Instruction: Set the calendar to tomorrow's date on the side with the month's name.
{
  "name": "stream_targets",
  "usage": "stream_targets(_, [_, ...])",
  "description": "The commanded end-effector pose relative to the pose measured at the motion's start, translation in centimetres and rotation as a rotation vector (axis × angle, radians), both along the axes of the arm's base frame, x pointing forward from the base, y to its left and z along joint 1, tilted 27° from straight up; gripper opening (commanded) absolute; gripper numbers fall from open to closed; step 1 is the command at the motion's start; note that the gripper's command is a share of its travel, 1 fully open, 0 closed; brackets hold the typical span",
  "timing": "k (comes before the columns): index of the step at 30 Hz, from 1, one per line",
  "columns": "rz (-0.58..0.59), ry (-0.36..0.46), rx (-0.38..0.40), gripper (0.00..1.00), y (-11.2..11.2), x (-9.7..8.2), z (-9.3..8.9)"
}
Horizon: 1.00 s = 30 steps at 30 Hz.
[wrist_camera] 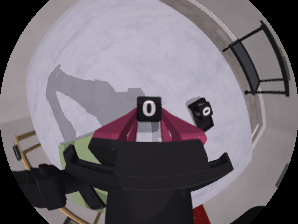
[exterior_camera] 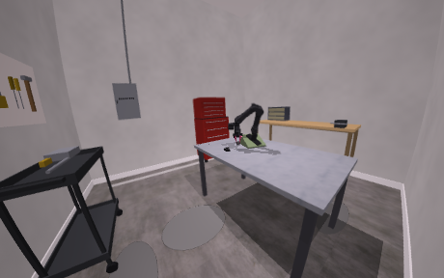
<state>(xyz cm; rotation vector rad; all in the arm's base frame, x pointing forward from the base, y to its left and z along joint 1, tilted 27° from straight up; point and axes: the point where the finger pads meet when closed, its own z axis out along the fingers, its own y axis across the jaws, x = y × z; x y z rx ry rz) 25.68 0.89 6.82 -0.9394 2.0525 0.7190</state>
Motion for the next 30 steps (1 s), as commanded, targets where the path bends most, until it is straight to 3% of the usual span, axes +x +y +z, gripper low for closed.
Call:
stream_targets(1, [0.0, -0.059, 0.04, 0.26, 0.01, 0.42, 0.64])
stream_targets(10, [-0.04, -0.178, 0.2, 0.26, -0.13, 0.37, 0.53])
stream_targets(30, [-0.042, -0.181, 0.204, 0.26, -0.11, 0.38, 0.47])
